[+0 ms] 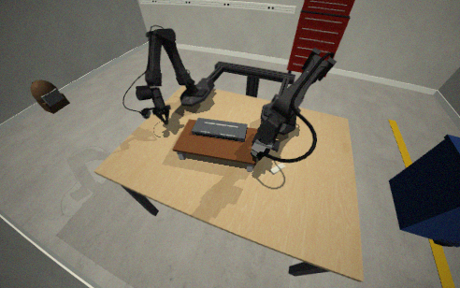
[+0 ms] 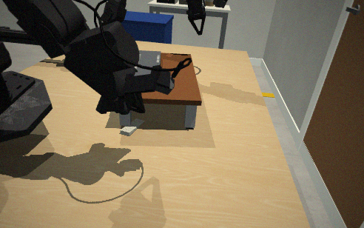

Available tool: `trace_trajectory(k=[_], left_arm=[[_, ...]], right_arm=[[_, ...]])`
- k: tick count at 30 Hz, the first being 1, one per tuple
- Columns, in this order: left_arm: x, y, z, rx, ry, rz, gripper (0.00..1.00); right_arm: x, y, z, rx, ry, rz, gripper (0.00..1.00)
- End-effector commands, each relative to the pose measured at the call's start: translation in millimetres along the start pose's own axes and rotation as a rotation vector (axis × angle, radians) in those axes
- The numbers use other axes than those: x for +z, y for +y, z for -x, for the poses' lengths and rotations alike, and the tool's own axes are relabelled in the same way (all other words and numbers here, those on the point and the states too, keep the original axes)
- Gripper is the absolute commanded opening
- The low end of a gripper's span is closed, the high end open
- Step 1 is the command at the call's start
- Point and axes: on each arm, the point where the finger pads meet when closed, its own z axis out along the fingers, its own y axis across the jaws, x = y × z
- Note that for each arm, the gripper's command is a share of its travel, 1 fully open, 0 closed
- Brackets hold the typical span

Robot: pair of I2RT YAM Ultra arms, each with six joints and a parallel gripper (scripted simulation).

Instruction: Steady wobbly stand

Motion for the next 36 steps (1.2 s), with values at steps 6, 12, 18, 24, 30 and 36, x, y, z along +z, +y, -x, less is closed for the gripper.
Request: trace_trajectory(k=[6,12,18,24,30,36], left_arm=[[-44,26,59,-0.097,-0.349,-0.093,0.00],[-96,64,87,-0.161,-0.593,-0.097,0.00],[-129,87,98,-0.187,-0.738,-0.087,0.00],[-197,125,103,-0.215,-0.985,-0.039,0.00],[-246,149,96,-0.216,-1.161,0.011,0.00],[-260,156,87,-0.223,-1.193,0.034,0.00]], right_arm=[[-45,10,91,-0.140,-0.294,-0.079,0.00],[-97,23,147,-0.206,-0.501,-0.130,0.00],[-125,24,171,-0.217,-0.591,-0.169,0.00],[-209,51,213,-0.269,-0.846,-0.208,0.00],[-258,57,229,-0.276,-0.968,-0.262,0.00],[-278,67,228,-0.282,-1.000,-0.248,0.00]])
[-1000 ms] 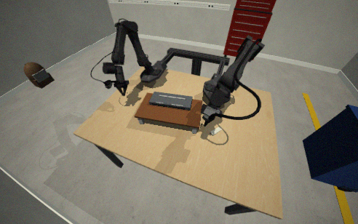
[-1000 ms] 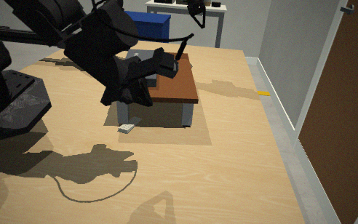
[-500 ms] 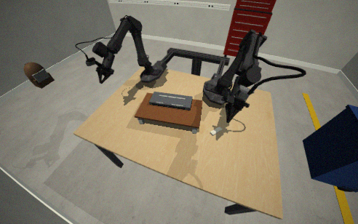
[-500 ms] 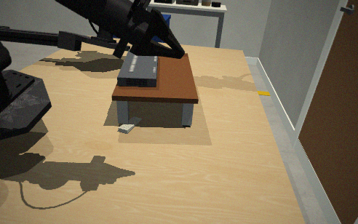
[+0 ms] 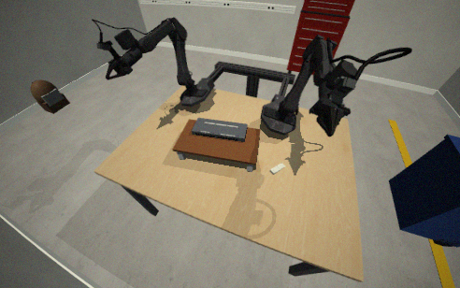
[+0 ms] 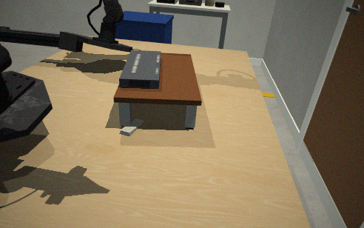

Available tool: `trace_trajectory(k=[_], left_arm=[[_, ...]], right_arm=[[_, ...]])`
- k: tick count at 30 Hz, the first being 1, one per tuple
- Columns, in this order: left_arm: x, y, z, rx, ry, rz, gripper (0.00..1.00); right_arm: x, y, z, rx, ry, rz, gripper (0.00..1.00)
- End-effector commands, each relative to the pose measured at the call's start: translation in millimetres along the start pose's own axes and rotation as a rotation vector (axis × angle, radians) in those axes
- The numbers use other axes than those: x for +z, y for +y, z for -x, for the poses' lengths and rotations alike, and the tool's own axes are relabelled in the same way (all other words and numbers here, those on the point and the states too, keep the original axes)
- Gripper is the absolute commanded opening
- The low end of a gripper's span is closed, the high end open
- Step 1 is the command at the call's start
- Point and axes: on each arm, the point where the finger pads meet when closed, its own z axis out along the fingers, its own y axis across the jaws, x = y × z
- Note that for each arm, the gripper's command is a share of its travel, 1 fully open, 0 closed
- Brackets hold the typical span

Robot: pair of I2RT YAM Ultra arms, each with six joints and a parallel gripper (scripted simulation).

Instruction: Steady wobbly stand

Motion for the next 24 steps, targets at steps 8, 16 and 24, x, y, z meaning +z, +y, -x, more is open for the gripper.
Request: trace_trajectory(k=[8,16,24], left_arm=[[-14,-2,25,-0.001,-0.055,0.002,0.00],[-5,-1,9,0.005,-0.014,0.002,0.00],[-1,-2,5,0.006,-0.001,0.000,0.00]], right_arm=[[-12,4,32,0.010,-0.080,0.010,0.00],[-7,0,9,0.007,-0.018,-0.003,0.00],[-9,-1,9,0.009,-0.017,-0.006,0.00]])
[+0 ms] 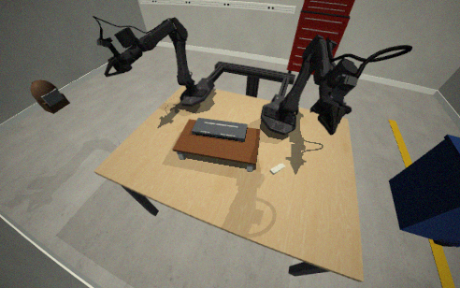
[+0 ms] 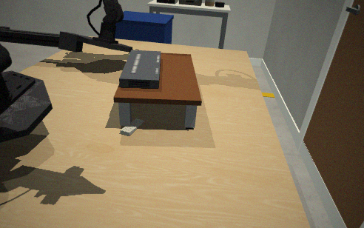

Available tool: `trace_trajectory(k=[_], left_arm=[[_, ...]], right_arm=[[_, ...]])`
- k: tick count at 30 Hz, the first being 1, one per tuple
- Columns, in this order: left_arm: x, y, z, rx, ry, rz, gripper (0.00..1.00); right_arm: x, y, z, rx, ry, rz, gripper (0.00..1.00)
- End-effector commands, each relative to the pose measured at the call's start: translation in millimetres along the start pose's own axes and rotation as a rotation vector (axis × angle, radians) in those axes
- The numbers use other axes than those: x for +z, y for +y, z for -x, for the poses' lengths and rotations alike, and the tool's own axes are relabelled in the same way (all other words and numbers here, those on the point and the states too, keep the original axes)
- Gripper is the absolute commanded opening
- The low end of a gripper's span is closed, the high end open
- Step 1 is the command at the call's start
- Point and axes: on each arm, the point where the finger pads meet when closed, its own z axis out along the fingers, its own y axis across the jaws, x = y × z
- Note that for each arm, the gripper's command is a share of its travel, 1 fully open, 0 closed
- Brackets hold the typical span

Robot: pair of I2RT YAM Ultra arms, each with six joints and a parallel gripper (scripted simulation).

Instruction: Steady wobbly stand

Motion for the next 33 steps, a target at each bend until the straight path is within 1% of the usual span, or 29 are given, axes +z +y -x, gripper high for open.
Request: trace_trajectory(k=[1,3,5,8,9,10,11,12,17,18,20,32,33], left_arm=[[-4,-4,10,0.007,-0.016,-0.008,0.00],[-9,-4,20,0.007,-0.053,-0.008,0.00],[-8,-4,14,0.007,-0.036,-0.008,0.00],[-8,-5,13,0.007,-0.034,-0.009,0.00],[-3,-2,7,0.006,-0.018,-0.003,0.00],[-7,-5,11,0.008,-0.030,-0.009,0.00],[-7,-5,10,0.008,-0.029,-0.009,0.00],[-7,-5,8,0.008,-0.027,-0.009,0.00],[-5,-5,3,0.008,-0.017,-0.010,0.00],[-6,-5,10,0.008,-0.026,-0.010,0.00],[-7,-5,14,0.008,-0.033,-0.011,0.00],[-6,-5,14,0.008,-0.030,-0.011,0.00],[-6,-5,14,0.008,-0.030,-0.011,0.00]], right_arm=[[-2,-2,-5,0.007,0.020,-0.007,0.00],[-1,-3,-10,0.007,0.031,-0.011,0.00],[0,-3,-15,0.007,0.042,-0.012,0.00],[0,-4,-17,0.007,0.047,-0.013,0.00],[-1,-2,-8,0.004,0.029,-0.005,0.00],[1,-4,-20,0.007,0.055,-0.014,0.00],[1,-3,-10,0.007,0.035,-0.010,0.00],[1,0,-9,0.007,0.033,-0.003,0.00],[3,0,-12,0.007,0.041,-0.003,0.00],[3,0,-13,0.007,0.043,-0.003,0.00],[4,0,-14,0.007,0.046,-0.003,0.00],[8,0,-21,0.007,0.063,-0.004,0.00],[3,0,-16,0.007,0.046,-0.004,0.00]])
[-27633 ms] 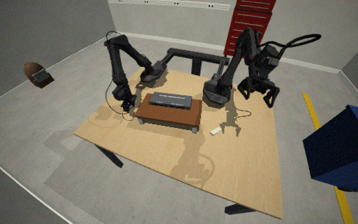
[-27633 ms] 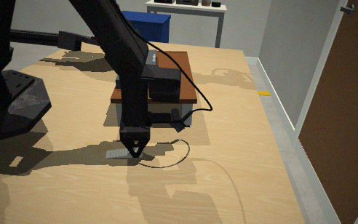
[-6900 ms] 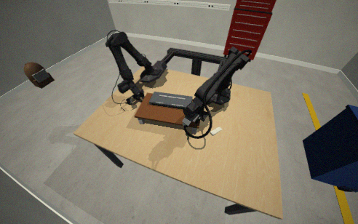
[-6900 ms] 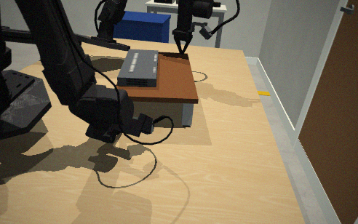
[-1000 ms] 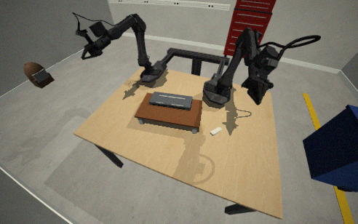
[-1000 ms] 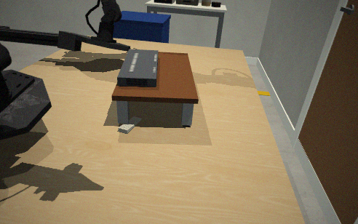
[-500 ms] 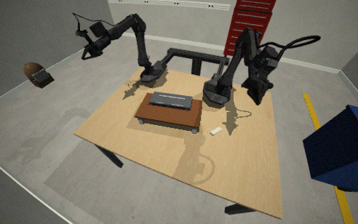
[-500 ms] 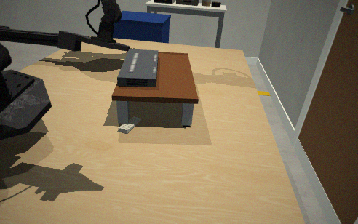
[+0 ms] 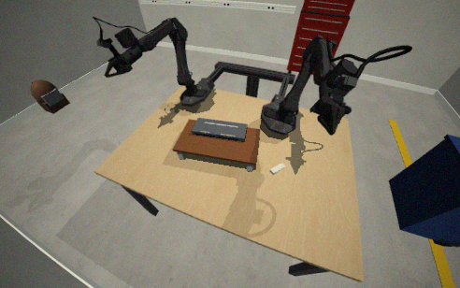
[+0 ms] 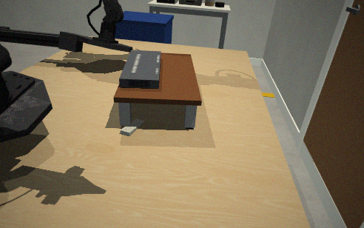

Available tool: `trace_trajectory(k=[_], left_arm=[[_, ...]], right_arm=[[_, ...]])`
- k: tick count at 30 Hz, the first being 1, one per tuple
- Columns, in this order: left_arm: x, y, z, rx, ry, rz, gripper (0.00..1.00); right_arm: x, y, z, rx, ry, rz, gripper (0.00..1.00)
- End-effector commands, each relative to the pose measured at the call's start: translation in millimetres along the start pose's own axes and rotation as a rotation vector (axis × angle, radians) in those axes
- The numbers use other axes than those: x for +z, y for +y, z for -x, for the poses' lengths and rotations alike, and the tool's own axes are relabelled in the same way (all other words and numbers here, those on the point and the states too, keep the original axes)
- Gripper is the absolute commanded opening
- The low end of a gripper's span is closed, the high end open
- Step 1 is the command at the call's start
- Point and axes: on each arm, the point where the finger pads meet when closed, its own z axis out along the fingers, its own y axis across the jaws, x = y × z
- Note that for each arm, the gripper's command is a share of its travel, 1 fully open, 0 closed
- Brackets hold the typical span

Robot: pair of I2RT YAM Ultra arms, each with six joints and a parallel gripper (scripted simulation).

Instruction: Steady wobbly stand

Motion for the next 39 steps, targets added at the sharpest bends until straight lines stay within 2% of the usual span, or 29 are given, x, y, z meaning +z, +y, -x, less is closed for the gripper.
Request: trace_trajectory(k=[1,26,27,29,32,39], left_arm=[[-6,-6,15,0.007,-0.031,-0.012,0.00],[-3,-6,14,0.007,-0.023,-0.013,0.00],[-3,-6,14,0.007,-0.023,-0.013,0.00],[-3,-6,14,0.007,-0.022,-0.013,0.00],[-2,-6,13,0.007,-0.021,-0.013,0.00],[-2,-6,13,0.007,-0.019,-0.013,0.00]], right_arm=[[2,1,-12,0.006,0.034,-0.001,0.00],[-1,2,-5,0.007,0.005,0.001,0.00],[-1,1,2,0.004,-0.009,0.001,0.00],[-2,2,-5,0.007,0.001,0.002,0.00],[-4,2,7,0.007,-0.014,0.002,0.00],[-5,2,10,0.007,-0.020,0.003,0.00]])
